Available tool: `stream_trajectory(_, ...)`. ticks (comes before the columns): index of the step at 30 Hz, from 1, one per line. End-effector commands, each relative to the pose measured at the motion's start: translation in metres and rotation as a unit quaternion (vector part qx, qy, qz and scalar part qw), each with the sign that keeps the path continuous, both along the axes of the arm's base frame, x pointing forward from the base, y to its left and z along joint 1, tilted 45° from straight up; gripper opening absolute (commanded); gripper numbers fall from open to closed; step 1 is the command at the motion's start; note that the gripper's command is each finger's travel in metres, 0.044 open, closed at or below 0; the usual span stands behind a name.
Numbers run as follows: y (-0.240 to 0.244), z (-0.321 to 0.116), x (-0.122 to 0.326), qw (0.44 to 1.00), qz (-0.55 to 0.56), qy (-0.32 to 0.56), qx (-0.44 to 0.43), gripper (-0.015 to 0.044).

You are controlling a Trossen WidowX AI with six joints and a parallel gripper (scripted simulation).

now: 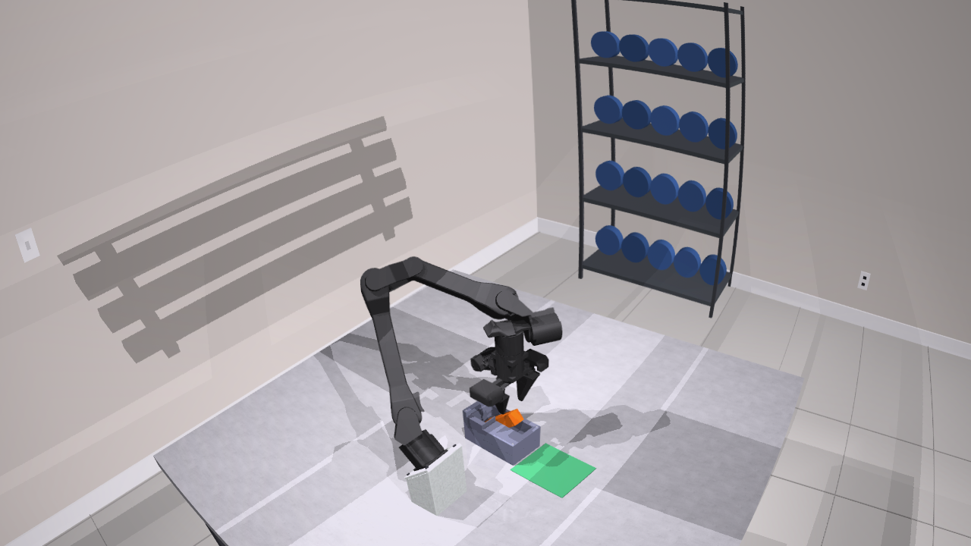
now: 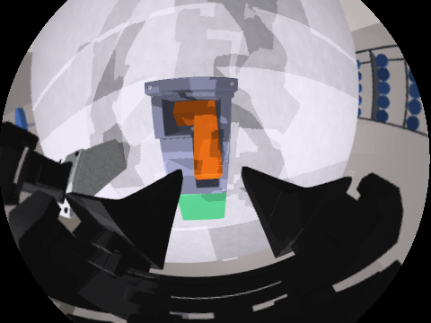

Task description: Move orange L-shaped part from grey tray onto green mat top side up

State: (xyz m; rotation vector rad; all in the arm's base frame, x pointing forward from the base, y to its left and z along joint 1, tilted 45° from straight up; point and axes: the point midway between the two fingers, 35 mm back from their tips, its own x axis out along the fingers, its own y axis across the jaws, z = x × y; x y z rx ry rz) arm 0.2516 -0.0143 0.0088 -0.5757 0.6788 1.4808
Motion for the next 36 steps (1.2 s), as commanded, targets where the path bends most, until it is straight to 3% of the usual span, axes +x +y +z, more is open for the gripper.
stream_trajectory(1,0.006,-0.006,-0.003,1.000,-0.001,0.006,0.003,0.0280)
stream_trajectory(24,0.030,-0.028,-0.005,1.000,-0.001,0.006,0.005,0.0280)
stream_trajectory(28,0.027,-0.026,-0.002,1.000,0.001,0.001,0.002,0.0175)
stream_trajectory(36,0.027,-0.026,-0.002,1.000,0.001,0.001,0.002,0.0122)
